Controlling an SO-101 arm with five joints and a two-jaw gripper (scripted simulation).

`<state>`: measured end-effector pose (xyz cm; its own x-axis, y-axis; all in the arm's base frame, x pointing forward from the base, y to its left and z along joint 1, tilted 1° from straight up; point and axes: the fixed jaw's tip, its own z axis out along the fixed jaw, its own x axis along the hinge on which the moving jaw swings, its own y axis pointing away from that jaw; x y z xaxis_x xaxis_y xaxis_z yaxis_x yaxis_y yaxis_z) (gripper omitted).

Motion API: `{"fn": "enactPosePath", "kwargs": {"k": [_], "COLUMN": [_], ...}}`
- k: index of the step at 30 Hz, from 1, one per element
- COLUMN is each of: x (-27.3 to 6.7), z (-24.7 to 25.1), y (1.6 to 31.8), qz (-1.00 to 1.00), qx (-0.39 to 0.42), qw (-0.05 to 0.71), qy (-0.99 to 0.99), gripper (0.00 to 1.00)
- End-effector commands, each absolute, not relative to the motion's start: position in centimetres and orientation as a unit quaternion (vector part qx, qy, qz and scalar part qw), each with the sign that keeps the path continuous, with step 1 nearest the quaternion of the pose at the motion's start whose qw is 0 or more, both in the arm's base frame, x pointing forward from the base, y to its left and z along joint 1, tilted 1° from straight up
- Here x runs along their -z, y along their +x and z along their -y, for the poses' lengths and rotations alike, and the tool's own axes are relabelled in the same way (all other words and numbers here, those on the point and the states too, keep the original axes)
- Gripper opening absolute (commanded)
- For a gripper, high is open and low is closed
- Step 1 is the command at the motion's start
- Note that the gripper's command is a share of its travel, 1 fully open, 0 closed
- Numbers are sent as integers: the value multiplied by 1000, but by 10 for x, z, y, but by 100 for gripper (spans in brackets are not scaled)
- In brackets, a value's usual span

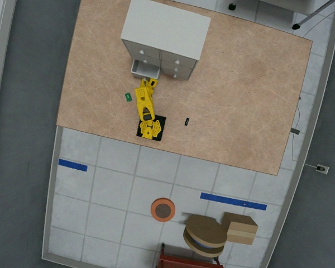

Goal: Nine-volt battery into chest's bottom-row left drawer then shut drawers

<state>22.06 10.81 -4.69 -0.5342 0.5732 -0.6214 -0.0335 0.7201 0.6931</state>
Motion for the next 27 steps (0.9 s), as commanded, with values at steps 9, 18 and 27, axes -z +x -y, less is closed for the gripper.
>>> {"fn": "enactPosePath", "kwargs": {"k": [9,18,27], "x": [45,45,45], "z": [-112,-112,-112], "y": [217,217,217], "qz": [-810,-810,-810], "qx": [-342,-342,-342], "qw": [448,448,448], "qy": [160,160,160], "gripper": [6,12,17]}}
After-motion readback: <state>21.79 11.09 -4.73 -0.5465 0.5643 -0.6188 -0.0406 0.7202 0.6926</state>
